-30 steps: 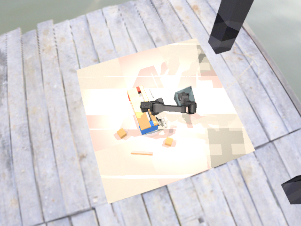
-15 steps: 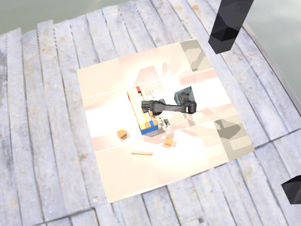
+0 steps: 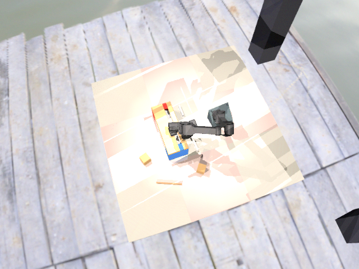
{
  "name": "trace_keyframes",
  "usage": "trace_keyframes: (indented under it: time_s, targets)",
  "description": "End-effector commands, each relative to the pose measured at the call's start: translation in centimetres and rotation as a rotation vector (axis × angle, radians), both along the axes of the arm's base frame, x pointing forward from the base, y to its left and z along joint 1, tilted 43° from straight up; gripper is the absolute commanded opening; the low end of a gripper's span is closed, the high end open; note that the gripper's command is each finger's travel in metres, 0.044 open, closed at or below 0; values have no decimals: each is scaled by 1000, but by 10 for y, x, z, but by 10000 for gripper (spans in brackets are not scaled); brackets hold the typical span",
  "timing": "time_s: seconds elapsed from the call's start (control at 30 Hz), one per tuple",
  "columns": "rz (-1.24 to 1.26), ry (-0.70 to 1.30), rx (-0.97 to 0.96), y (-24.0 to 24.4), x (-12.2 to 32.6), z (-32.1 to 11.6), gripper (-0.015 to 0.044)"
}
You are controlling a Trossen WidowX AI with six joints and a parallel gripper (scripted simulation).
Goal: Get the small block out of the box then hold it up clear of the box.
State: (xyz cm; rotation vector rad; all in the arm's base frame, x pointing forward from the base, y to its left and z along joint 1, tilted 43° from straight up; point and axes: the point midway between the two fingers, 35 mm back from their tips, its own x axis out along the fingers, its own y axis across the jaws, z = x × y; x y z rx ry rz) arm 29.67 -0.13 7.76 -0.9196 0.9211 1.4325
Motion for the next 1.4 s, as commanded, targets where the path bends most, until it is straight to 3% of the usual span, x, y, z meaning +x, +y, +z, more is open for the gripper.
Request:
trace_keyframes:
  time_s: [0.0, 0.87, 1.37]
  targets:
    - [-5, 5, 5, 5, -1, -6, 400]
    - [-5, 5, 8, 35, -6, -35, 400]
    - [1, 1, 2, 10, -4, -52, 400]
